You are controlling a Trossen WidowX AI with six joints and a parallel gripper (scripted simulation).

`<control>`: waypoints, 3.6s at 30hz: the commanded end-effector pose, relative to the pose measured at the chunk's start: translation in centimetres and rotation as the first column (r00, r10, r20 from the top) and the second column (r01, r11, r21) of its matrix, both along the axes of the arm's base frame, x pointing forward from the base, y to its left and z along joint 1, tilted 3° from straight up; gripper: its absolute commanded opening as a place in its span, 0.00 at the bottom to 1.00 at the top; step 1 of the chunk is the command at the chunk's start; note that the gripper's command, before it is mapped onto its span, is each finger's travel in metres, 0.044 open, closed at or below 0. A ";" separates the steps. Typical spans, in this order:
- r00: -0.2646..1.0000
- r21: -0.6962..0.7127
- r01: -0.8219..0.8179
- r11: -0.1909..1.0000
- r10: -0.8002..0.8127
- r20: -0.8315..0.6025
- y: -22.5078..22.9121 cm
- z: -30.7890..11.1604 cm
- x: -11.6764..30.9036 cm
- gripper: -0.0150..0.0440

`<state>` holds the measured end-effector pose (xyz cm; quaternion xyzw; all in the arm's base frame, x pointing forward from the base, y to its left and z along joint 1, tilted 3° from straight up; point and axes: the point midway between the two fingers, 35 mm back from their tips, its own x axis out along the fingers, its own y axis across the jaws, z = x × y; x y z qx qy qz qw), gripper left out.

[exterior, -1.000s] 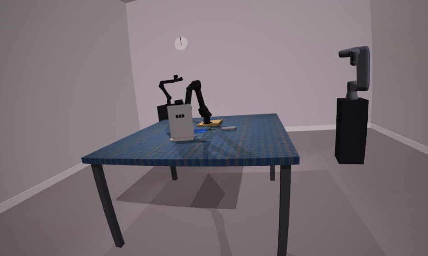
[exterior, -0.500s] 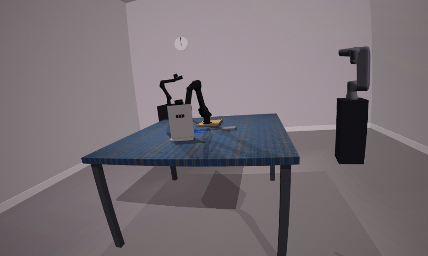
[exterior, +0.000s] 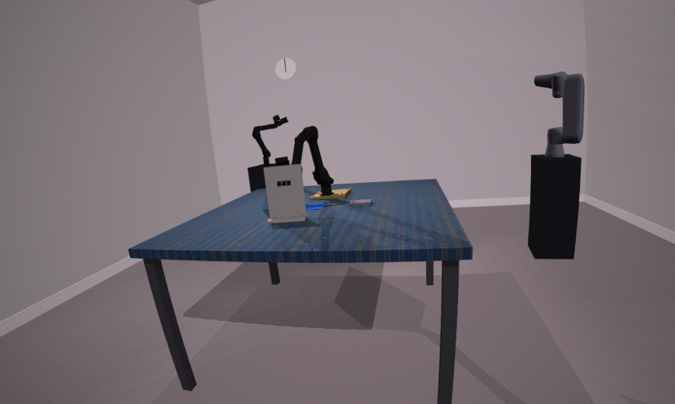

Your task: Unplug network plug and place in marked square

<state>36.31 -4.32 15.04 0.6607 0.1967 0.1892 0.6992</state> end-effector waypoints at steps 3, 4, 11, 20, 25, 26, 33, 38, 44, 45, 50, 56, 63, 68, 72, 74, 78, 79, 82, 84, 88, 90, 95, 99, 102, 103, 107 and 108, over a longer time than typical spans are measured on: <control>1.000 -0.003 -0.005 1.000 0.005 0.000 -0.1 -0.1 -0.5 0.25; 1.000 -0.003 -0.005 1.000 0.005 0.000 -0.2 -0.1 -0.6 0.25; 1.000 -0.003 -0.005 1.000 0.005 0.000 -0.4 -0.1 -1.0 0.25; 1.000 -0.002 -0.001 1.000 0.001 0.001 -0.5 1.0 -1.1 0.25; 1.000 -0.002 -0.002 1.000 0.002 0.000 -0.4 2.1 -1.5 0.25; 1.000 -0.002 -0.002 1.000 0.002 0.000 -0.4 2.3 -1.6 0.25; 1.000 -0.003 -0.003 1.000 0.003 0.000 -0.2 3.8 -2.2 0.25; 1.000 -0.003 -0.004 1.000 0.004 -0.001 0.0 4.8 -2.7 0.25; 1.000 -0.003 -0.005 1.000 0.005 -0.001 0.3 5.9 -3.3 0.25; 1.000 -0.003 -0.005 1.000 0.005 -0.001 0.3 5.9 -3.3 0.25; 0.998 0.026 0.026 0.999 -0.024 -0.057 1.0 5.5 -3.0 0.25; 0.985 0.057 0.081 0.995 -0.071 -0.160 2.2 4.6 -2.8 0.25; 0.951 0.064 0.146 0.987 -0.123 -0.283 3.6 3.2 -3.0 0.25; 0.916 0.049 0.190 0.981 -0.159 -0.368 4.5 2.0 -3.6 0.25; 0.881 0.025 0.222 0.975 -0.190 -0.433 5.2 1.0 -4.3 0.25; 0.862 0.009 0.237 0.971 -0.206 -0.464 5.5 0.5 -4.7 0.25; 0.821 -0.029 0.263 0.964 -0.240 -0.518 6.0 -0.4 -5.6 0.25; 0.810 -0.039 0.269 0.962 -0.248 -0.531 6.1 -0.7 -5.9 0.25; 0.777 -0.075 0.285 0.956 -0.275 -0.566 6.4 -1.4 -6.7 0.25; 0.754 -0.100 0.293 0.951 -0.294 -0.587 6.6 -1.9 -7.3 0.25; 0.707 -0.157 0.305 0.940 -0.333 -0.624 6.8 -2.8 -8.6 0.25; 0.683 -0.187 0.308 0.933 -0.354 -0.639 6.9 -3.2 -9.3 0.25; 0.623 -0.269 0.309 0.912 -0.408 -0.667 6.9 -4.2 -11.2 0.25; 0.578 -0.339 0.302 0.891 -0.454 -0.678 6.8 -4.9 -12.8 0.25; 0.545 -0.393 0.293 0.872 -0.490 -0.680 6.6 -5.4 -14.0 0.25; 0.535 -0.411 0.289 0.864 -0.502 -0.679 6.5 -5.5 -14.4 0.25; 0.521 -0.438 0.283 0.853 -0.520 -0.677 6.3 -5.7 -15.1 0.25; 0.521 -0.438 0.283 0.853 -0.520 -0.677 6.3 -5.7 -15.1 0.25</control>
